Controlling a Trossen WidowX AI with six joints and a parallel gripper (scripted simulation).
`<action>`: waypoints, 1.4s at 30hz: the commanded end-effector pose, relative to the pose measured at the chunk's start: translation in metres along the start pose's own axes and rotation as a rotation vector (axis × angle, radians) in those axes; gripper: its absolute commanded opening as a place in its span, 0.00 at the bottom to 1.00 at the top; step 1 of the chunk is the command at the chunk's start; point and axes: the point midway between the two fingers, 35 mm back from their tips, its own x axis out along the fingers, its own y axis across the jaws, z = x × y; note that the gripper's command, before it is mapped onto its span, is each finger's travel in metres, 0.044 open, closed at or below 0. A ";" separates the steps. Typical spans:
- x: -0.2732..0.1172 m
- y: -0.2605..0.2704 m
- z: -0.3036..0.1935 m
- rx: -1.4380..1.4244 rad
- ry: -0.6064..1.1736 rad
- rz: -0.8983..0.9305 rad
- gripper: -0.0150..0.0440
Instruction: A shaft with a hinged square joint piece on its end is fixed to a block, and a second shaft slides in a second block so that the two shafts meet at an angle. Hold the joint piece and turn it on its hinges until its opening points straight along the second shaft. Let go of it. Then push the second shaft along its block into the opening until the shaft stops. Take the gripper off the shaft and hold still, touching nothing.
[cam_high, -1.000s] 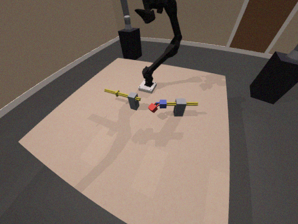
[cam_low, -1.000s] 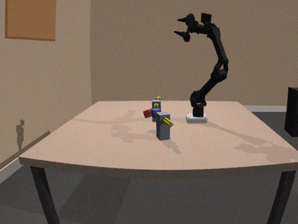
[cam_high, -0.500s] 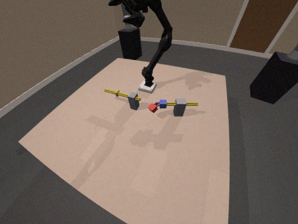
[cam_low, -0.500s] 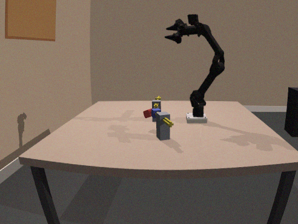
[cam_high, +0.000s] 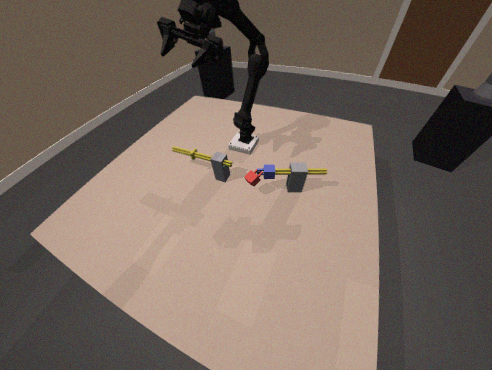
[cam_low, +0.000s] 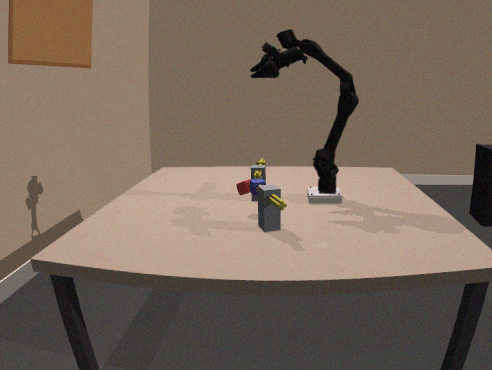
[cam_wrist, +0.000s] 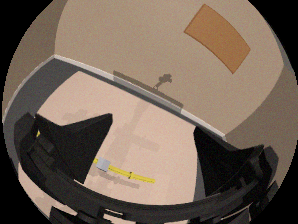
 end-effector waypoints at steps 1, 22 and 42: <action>0.037 0.014 -0.009 0.076 0.095 0.096 1.00; 0.144 0.113 -0.061 0.234 0.534 0.359 1.00; 0.203 0.242 -0.139 0.286 1.110 0.232 1.00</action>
